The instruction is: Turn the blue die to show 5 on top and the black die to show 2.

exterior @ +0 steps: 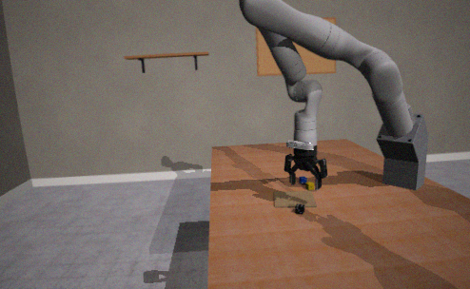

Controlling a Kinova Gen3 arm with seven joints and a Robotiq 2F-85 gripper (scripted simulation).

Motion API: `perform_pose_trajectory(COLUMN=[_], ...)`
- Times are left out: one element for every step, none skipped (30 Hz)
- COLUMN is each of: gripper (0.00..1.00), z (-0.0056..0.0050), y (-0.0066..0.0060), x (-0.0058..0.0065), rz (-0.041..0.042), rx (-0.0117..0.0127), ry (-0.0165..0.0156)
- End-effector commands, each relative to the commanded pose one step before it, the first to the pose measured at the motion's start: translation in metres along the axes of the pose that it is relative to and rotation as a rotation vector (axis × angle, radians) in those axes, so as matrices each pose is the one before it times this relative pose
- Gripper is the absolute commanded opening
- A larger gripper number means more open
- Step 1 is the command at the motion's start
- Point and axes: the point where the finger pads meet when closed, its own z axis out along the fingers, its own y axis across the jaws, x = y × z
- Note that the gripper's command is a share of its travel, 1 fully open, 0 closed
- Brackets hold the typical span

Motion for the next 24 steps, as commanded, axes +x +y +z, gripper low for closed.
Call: perform_pose_trajectory(gripper=[1.0,1.0,1.0,1.0,1.0,1.0,1.0,1.0,1.0,1.0,1.0,1.0,1.0,1.0,1.0,1.0,1.0,1.0,1.0,1.0,1.0,1.0,1.0,1.0], z=[0.00473,0.00131,0.0,0.0,0.00125,0.00116,0.00106,0.00097,0.00088,0.0008,0.00071,0.00063,0.00055,0.00048,0.00041,0.00034,0.00028,0.00022,0.00017,0.0,0.0,0.00012,0.00008,0.00005], y=[-0.01034,-0.00011,0.0,0.0,0.00021,0.0002,0.00019,0.00017,0.00016,0.00014,0.00013,0.00012,0.0001,0.00009,0.00008,0.00006,0.00005,0.00004,0.00003,0.0,0.0,0.00002,0.00002,0.00001], x=[-0.00704,-0.00011,0.0,0.0,0.00019,0.00016,0.00013,0.00011,0.00009,0.00008,0.00006,0.00005,0.00004,0.00003,0.00003,0.00002,0.00002,0.00001,0.00001,0.0,0.0,0.00001,0.0,0.0], rz=[0.0064,-0.0002,0.0,0.0,0.00067,0.00058,0.00049,0.00042,0.00035,0.0003,0.00025,0.0002,0.00017,0.00014,0.00011,0.00009,0.00007,0.00005,0.00004,0.0,0.0,0.00003,0.00002,0.00001], rx=[0.01671,-0.00064,0.0,0.0,-0.00111,-0.00107,-0.00101,-0.00095,-0.00089,-0.00082,-0.00075,-0.00067,-0.0006,-0.00052,-0.00045,-0.00038,-0.00031,-0.00025,-0.00019,0.0,0.0,-0.00014,-0.0001,-0.00006], ry=[-0.01147,-0.00009,0.0,0.0,0.00088,0.00077,0.00067,0.00058,0.00051,0.00044,0.00038,0.00032,0.00027,0.00023,0.00019,0.00015,0.00012,0.0001,0.00007,0.0,0.0,0.00005,0.00004,0.00002])
